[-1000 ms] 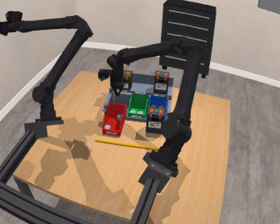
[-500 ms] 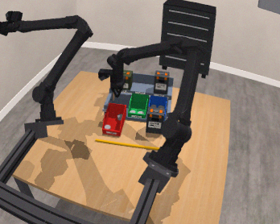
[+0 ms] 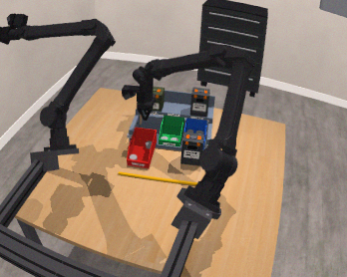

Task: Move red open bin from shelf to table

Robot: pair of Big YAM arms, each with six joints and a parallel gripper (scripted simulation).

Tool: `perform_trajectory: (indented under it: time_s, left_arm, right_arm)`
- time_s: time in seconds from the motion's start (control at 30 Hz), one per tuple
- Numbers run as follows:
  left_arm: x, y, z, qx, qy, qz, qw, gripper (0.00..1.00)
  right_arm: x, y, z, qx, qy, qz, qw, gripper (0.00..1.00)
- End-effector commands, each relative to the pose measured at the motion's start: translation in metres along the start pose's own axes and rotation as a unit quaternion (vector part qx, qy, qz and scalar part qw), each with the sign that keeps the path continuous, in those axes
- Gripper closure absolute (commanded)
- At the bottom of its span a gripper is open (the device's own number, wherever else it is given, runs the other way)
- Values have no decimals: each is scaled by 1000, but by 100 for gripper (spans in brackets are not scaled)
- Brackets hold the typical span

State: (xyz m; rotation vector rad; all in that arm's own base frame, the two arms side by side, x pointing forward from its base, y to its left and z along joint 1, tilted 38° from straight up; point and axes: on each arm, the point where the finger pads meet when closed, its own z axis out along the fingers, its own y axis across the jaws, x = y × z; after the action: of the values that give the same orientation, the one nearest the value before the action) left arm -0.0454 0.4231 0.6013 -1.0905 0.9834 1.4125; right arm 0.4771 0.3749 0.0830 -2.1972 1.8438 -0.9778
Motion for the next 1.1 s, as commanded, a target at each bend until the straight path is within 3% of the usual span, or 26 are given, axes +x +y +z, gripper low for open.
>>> perform_trajectory:
  time_s: [0.0, 0.47, 0.73, 0.8, 0.83, 1.07]
  left_arm:
    - [-40, 5, -4, -4, -26, -3, 1000, 0]
    - [-40, 5, -4, -4, -26, -3, 1000, 0]
    - [-40, 5, -4, -4, -26, -3, 1000, 0]
    - [-40, 5, -4, -4, -26, -3, 1000, 0]
    - [-40, 5, -4, -4, -26, -3, 1000, 0]
    - [-40, 5, -4, -4, -26, -3, 1000, 0]
  right_arm:
    - [-10, -25, -33, 31, -22, 16, 999, 57]
    - [-11, -25, -27, 31, -21, 18, 999, 57]
    - [-4, -19, 2, 14, -7, 11, 1000, 57]
    - [-4, -19, 2, 14, -7, 11, 1000, 57]
    - [-6, -21, -12, 23, -14, 13, 1000, 57]
    - [0, -2, 21, 1, 2, 0, 1000, 57]
